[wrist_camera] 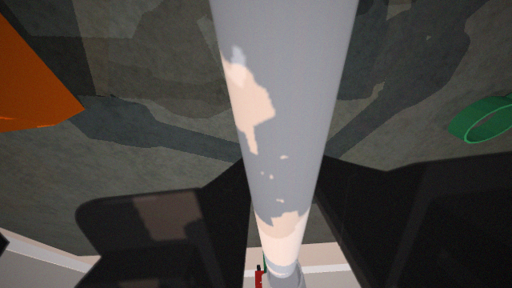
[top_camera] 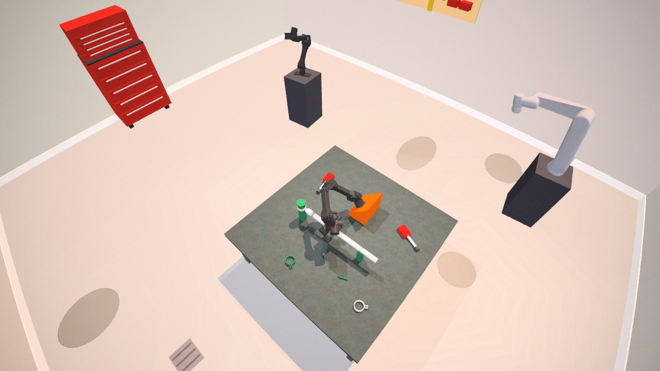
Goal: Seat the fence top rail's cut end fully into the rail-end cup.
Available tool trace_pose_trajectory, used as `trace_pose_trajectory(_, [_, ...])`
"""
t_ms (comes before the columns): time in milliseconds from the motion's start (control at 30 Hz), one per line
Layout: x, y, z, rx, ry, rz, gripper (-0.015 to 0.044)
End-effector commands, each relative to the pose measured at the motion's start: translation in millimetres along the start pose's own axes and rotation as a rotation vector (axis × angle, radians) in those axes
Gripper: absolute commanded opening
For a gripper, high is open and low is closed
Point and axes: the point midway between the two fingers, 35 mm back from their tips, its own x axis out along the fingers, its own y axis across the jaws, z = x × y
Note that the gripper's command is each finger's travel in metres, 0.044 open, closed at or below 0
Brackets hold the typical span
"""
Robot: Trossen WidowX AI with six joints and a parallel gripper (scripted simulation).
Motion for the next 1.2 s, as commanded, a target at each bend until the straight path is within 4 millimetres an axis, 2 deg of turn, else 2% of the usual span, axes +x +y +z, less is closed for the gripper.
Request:
trace_pose_trajectory(0, [-5,-2,-2,0.000,0.000,-0.007,0.0000])
trace_pose_trajectory(333, [-9,-5,-7,0.000,0.000,-0.007,0.0000])
trace_pose_trajectory(833, [1,-3,-25,-0.006,-0.001,0.003,0.0000])
trace_pose_trajectory(1167, [1,-3,-25,-0.006,-0.001,0.003,0.0000])
